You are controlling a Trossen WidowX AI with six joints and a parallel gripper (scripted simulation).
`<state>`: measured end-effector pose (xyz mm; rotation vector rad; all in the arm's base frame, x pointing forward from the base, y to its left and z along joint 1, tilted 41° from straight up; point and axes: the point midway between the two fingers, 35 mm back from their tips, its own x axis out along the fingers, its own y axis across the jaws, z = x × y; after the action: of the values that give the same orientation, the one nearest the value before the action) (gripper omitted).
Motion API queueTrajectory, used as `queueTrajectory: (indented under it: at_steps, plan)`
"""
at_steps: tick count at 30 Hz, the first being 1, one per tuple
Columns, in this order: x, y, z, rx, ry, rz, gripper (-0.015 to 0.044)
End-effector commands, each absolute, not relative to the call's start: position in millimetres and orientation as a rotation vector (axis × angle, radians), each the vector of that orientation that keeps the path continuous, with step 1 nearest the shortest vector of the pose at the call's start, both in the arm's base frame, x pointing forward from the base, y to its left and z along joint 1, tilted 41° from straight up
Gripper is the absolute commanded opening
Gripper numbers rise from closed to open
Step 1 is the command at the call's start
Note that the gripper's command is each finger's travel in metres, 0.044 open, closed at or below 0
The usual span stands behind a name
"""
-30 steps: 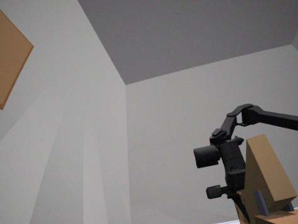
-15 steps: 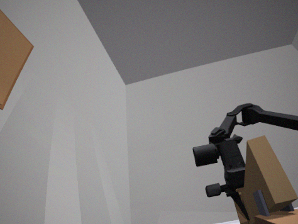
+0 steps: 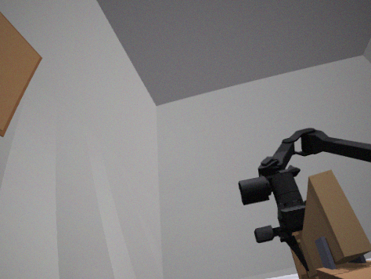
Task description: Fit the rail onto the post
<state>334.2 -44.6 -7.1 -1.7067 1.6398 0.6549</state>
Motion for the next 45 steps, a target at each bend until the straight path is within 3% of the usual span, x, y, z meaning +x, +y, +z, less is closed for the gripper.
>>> queueTrajectory:
  at_steps: [1, 45]
  plan:
    - [339, -36, -1, -1.712, 1.611, 0.656, 0.0]
    - [337, -22, 15, -1.711, 1.61, 0.657, 0.0]
